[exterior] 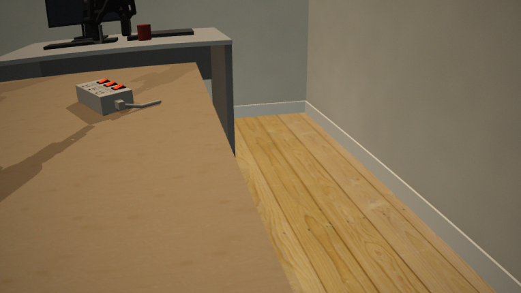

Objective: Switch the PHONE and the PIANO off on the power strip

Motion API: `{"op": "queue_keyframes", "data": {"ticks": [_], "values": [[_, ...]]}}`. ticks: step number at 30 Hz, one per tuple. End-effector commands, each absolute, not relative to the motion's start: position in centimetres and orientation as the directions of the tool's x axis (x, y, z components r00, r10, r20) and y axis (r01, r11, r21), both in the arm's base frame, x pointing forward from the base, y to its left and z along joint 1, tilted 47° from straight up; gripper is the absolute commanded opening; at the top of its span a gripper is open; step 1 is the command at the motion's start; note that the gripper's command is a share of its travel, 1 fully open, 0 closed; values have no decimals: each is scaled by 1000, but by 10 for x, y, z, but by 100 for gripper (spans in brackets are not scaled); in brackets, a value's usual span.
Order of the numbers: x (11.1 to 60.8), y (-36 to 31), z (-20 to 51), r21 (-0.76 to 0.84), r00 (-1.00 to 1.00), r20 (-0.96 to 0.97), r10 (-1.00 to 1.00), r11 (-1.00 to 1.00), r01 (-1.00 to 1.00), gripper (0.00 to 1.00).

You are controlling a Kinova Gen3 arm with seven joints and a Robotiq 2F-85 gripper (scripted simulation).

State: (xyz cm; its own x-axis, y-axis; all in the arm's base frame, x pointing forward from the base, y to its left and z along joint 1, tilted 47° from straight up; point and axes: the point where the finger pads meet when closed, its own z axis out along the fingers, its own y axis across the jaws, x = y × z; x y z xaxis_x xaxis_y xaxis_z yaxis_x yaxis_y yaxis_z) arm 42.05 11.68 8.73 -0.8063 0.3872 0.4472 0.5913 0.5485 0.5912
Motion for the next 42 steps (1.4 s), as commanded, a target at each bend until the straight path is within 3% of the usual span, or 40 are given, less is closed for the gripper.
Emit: {"op": "queue_keyframes", "data": {"ticks": [1, 11, 17, 18, 42], "values": [[420, 128, 76, 530, -739, 514, 436, 516, 673, 100], [425, 132, 54, 351, -504, 638, 582, 363, 863, 100], [426, 132, 51, 324, -468, 650, 599, 338, 884, 100], [426, 132, 51, 324, -468, 650, 599, 338, 884, 0], [426, 132, 51, 324, -468, 650, 599, 338, 884, 0]]}}
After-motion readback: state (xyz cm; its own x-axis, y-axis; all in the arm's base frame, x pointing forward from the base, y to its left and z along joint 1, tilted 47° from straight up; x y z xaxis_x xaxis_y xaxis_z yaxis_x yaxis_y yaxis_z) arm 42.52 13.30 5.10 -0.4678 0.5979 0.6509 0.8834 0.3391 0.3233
